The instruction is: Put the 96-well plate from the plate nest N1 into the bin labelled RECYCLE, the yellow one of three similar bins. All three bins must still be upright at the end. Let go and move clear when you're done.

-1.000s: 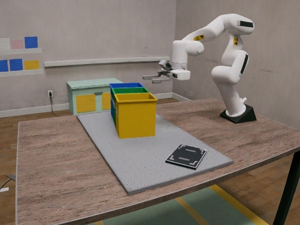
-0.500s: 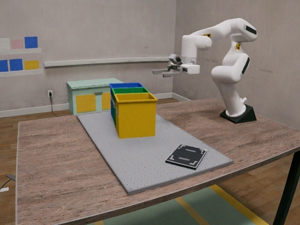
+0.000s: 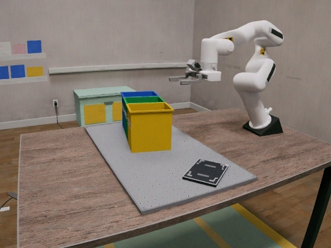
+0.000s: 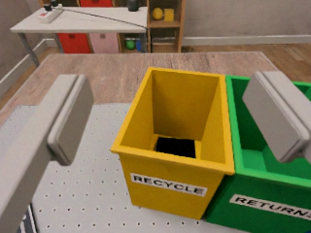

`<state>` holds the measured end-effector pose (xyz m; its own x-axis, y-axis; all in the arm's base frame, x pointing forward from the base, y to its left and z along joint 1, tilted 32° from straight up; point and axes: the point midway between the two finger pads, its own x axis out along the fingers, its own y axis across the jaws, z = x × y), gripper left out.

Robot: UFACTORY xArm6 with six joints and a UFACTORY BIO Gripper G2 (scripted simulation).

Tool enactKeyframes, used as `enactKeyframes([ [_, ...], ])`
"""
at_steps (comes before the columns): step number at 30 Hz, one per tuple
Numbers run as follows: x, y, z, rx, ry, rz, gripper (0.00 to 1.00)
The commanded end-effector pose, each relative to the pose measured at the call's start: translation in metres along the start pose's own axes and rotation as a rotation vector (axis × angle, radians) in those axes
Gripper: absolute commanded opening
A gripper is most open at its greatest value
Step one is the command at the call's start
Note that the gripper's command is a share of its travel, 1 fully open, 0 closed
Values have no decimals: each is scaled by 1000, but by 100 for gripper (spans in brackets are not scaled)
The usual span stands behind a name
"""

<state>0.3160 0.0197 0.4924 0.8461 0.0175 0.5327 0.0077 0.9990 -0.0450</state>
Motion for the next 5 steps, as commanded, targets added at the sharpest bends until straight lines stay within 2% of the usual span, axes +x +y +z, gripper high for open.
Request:
enactKeyframes([
  [1,1,0,2,1,-4,0,18],
  [5,1,0,2,1,-4,0,18],
])
